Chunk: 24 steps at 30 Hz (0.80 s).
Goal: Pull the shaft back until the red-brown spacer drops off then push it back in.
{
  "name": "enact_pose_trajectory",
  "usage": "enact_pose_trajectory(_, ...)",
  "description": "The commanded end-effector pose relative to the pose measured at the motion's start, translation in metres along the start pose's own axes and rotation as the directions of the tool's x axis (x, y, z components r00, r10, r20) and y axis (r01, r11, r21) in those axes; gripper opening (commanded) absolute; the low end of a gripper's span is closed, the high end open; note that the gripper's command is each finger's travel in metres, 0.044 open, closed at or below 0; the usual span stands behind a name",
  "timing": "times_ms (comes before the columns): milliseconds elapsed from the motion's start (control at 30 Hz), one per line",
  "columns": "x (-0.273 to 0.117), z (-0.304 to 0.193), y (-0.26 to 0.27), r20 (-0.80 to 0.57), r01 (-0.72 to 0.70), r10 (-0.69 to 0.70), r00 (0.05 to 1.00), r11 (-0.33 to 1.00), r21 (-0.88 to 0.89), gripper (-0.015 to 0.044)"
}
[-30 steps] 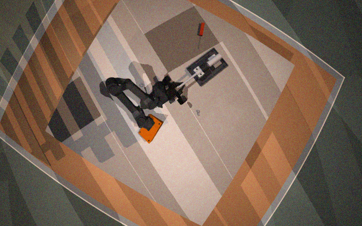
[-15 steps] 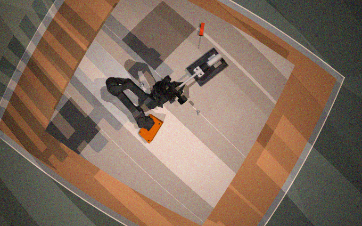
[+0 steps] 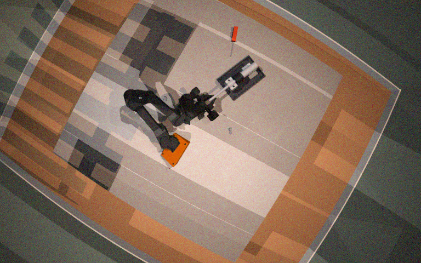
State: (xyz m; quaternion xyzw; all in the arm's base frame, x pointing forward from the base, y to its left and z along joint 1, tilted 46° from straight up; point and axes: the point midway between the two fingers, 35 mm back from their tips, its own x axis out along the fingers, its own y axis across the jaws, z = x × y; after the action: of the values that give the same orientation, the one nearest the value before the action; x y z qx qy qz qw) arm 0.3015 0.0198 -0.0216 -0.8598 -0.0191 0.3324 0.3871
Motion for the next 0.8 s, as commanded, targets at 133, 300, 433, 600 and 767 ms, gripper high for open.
enact_pose_trajectory(133,0.0038,-0.004,-0.0005,-0.007,0.0,0.0,1.0,1.0,-0.005,0.0)
enact_pose_trajectory(300,0.0055,-0.0049,-0.0006,-0.007,0.0,0.0,1.0,1.0,-0.005,0.0)
enact_pose_trajectory(433,0.0068,-0.0057,-0.0006,-0.007,0.0,0.0,1.0,1.0,-0.005,0.0)
enact_pose_trajectory(600,0.0084,-0.0067,-0.0007,-0.007,0.0,0.0,1.0,1.0,-0.005,0.0)
enact_pose_trajectory(767,0.01,-0.0076,-0.0007,-0.007,0.0,0.0,1.0,1.0,-0.005,0.0)
